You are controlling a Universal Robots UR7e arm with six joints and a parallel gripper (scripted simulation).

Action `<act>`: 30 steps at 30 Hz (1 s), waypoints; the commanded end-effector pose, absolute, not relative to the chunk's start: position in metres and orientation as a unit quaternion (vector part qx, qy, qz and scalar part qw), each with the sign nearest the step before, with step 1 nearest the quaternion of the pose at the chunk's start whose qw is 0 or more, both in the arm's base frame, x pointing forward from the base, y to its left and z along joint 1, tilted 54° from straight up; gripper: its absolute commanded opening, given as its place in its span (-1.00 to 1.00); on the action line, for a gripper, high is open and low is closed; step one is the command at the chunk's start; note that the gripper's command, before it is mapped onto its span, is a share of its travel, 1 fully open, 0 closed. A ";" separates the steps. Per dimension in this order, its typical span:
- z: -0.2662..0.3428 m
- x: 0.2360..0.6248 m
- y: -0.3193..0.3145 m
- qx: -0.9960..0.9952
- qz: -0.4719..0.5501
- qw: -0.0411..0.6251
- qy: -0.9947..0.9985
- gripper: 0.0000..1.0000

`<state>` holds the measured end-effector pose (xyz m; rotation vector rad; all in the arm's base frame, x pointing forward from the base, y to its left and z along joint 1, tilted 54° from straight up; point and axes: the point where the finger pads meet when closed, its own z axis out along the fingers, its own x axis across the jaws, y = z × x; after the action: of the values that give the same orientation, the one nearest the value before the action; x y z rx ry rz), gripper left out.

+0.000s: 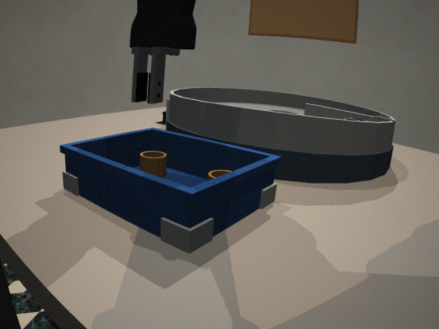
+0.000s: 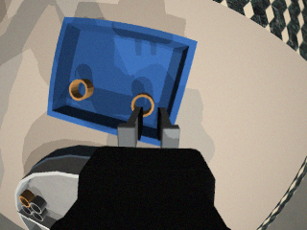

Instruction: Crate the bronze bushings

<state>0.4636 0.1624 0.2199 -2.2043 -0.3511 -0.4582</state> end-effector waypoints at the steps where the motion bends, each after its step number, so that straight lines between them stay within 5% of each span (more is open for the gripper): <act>1: 0.238 0.458 0.139 -0.879 -0.184 0.418 -0.140 -0.16; 30: 0.249 0.454 0.123 -0.879 -0.184 0.417 -0.139 -0.16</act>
<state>0.4543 0.1233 0.2493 -2.2064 -0.3501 -0.4617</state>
